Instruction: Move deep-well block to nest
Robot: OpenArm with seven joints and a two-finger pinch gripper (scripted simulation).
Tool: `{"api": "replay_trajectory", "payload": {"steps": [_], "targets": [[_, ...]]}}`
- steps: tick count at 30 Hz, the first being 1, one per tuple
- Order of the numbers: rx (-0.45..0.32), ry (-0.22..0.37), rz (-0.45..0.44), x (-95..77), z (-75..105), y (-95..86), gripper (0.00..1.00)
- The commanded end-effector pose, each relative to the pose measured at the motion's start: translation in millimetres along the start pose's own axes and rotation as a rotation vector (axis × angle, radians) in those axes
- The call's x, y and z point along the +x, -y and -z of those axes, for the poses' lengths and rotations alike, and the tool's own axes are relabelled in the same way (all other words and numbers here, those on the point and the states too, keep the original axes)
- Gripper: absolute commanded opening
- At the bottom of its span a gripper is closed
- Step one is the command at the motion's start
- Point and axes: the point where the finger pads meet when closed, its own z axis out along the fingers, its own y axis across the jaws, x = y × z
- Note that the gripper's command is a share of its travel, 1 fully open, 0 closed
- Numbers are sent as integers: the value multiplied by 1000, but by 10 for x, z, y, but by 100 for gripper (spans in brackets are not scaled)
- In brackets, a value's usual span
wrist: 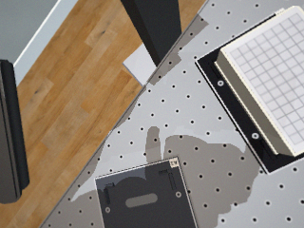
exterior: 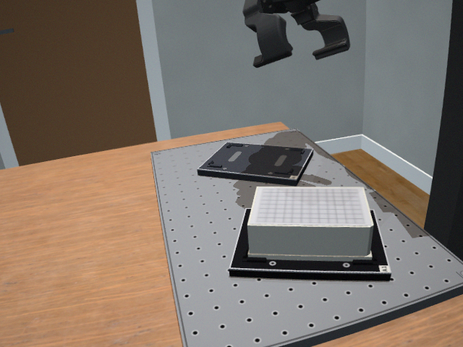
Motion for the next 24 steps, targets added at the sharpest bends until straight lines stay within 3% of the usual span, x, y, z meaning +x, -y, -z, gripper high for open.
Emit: {"api": "replay_trajectory", "payload": {"steps": [1,3,15,20,24], "targets": [[23,45,63,14,-90,-54,77],[49,88,155,69,-217,-169,77],[49,88,155,69,-217,-169,77],[108,193,385,208,-530,-472,77],[108,193,385,208,-530,-472,77]]}}
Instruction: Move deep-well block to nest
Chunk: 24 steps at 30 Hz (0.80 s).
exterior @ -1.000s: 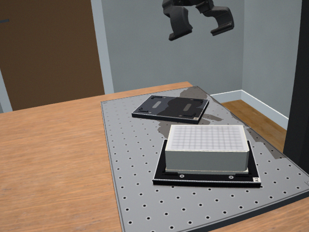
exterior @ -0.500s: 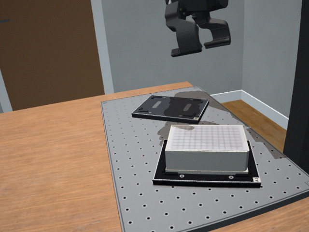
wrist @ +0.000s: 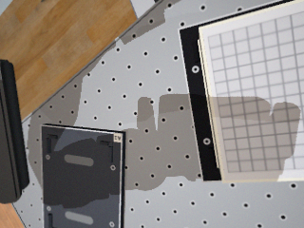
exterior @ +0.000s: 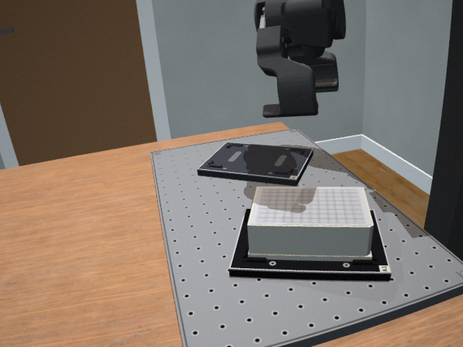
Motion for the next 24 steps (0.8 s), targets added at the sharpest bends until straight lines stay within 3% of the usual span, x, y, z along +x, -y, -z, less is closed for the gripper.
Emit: {"api": "replay_trajectory", "payload": {"steps": [1,8,13,24], "targets": [[0,-1,15,23,5,-15,77],[0,-1,15,23,5,-15,77],[64,102,238,100,-265,-377,77],[64,102,238,100,-265,-377,77]]}}
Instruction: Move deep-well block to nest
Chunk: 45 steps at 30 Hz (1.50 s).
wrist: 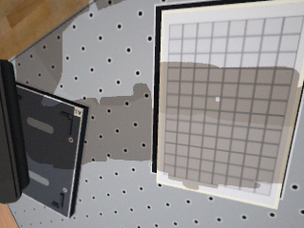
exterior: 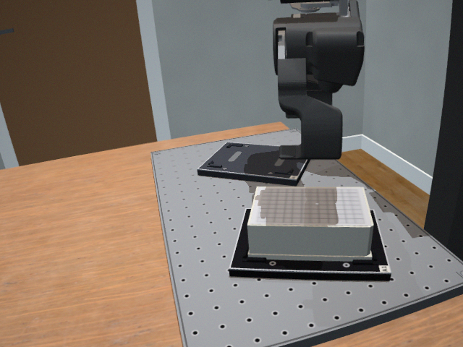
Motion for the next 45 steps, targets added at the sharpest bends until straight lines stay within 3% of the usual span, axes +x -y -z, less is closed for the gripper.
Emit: {"api": "replay_trajectory", "payload": {"steps": [1,6,45], "targets": [[4,2,4,-3,2,9,77],[4,1,4,13,-208,-297,77],[4,1,4,9,-153,-224,77]]}}
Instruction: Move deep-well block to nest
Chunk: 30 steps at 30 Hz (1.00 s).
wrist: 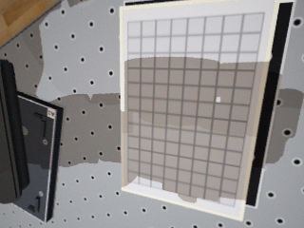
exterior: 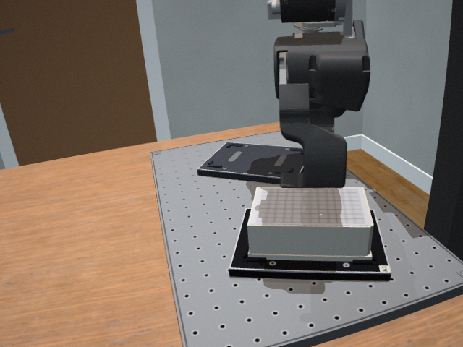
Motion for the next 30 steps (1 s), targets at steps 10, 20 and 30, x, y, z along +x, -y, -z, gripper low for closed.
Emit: {"api": "replay_trajectory", "payload": {"steps": [10,20,30], "targets": [[-3,0,0,-2,9,-7,77],[-3,0,0,-2,9,-7,77],[0,1,-4,-6,-541,17,77]]}}
